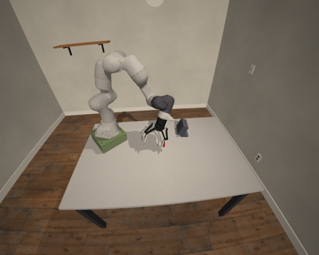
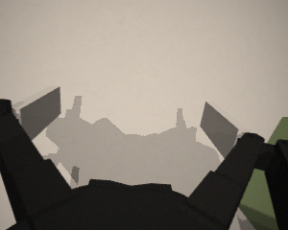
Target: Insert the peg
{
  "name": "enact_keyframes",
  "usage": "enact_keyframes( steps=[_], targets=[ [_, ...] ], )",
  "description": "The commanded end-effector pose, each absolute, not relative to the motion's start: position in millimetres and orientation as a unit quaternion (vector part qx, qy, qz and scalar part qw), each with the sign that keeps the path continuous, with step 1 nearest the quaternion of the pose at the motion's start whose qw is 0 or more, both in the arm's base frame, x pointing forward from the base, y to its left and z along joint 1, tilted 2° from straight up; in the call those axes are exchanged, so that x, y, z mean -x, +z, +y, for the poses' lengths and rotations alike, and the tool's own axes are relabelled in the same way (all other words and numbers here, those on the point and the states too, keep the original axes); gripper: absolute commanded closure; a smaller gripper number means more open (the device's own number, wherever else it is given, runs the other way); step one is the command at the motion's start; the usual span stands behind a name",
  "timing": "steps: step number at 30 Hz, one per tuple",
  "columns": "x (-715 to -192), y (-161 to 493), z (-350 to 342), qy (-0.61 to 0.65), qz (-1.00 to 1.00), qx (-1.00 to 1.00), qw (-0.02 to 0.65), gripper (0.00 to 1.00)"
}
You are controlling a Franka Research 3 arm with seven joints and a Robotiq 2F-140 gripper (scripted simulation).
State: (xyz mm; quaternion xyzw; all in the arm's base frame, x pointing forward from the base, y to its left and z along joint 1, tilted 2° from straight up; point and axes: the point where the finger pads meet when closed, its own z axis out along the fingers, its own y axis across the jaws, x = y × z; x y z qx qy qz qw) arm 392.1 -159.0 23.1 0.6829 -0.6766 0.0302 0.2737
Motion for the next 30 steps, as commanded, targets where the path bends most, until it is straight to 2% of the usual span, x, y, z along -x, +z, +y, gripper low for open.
enact_keyframes(
  steps=[1,8,10,15,30],
  targets=[
    [-413,19,-127,0.026,-0.762,-0.621,0.183,0.00],
    [-452,40,-105,0.008,-0.853,-0.516,0.076,0.00],
    [-452,40,-105,0.008,-0.853,-0.516,0.076,0.00],
    [-483,61,-102,-0.002,-0.913,-0.407,-0.018,0.00],
    [-480,53,-98,-0.008,-0.916,-0.401,-0.021,0.00]
  ],
)
